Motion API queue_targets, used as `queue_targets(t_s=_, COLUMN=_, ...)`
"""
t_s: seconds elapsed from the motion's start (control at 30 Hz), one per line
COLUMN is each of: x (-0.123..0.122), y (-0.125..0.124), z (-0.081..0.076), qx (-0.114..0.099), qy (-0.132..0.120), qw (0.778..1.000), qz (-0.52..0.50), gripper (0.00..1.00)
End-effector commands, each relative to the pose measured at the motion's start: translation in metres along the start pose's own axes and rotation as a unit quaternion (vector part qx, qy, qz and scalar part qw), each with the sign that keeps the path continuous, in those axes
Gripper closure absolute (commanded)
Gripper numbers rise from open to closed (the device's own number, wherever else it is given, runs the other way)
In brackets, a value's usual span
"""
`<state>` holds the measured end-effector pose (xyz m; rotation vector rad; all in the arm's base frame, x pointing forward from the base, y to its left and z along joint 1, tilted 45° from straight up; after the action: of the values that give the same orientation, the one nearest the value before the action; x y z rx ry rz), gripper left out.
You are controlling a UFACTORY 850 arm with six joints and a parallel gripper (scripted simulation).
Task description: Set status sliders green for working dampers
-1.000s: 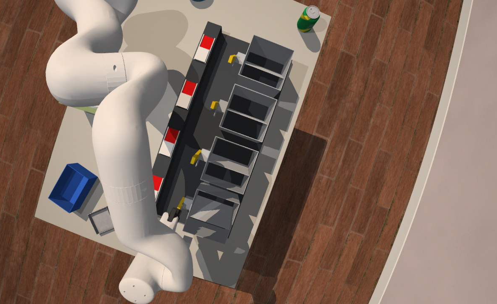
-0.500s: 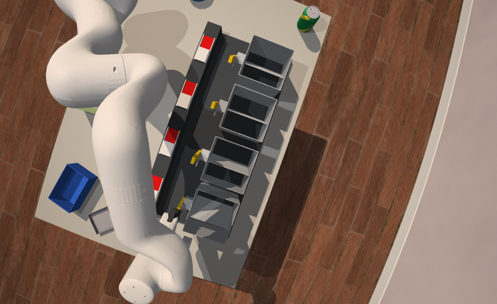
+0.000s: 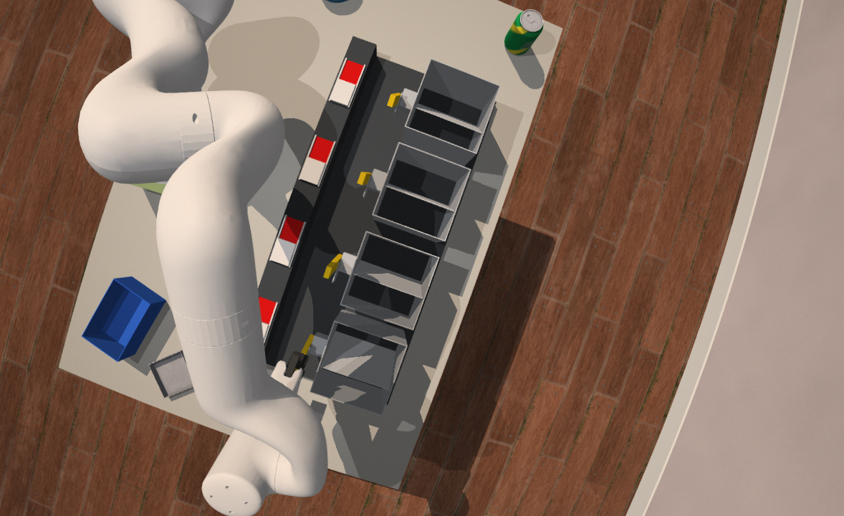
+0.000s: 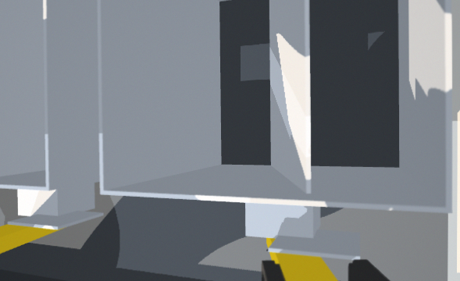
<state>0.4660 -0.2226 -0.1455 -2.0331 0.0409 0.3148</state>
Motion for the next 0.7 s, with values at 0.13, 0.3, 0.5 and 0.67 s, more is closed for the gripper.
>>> queue_targets(t_s=0.13, x=0.0005, y=-0.0004, z=-0.0017, qx=-0.001, qy=0.001, qw=1.000, qz=-0.001, gripper=0.61)
queue_targets(t_s=0.3, x=0.0005, y=-0.0004, z=-0.0017, qx=-0.001, qy=0.001, qw=1.000, qz=-0.001, gripper=0.61)
queue_targets(t_s=0.5, x=0.0005, y=-0.0004, z=-0.0028, qx=-0.001, qy=0.001, qw=1.000, qz=-0.001, gripper=0.61)
queue_targets(t_s=0.67, x=0.0005, y=-0.0004, z=-0.0071, qx=-0.001, qy=0.001, qw=1.000, qz=-0.001, gripper=0.61)
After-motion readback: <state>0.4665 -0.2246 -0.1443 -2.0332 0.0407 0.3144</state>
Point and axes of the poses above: the point where the finger pads meet when closed, its own z axis out along the fingers, its own y axis across the jaws, x = y × z, the point moved 2 cm from there along -z, back along the fingers, and after that the axes turned 13 degrees about z, right-handed, at the moved point
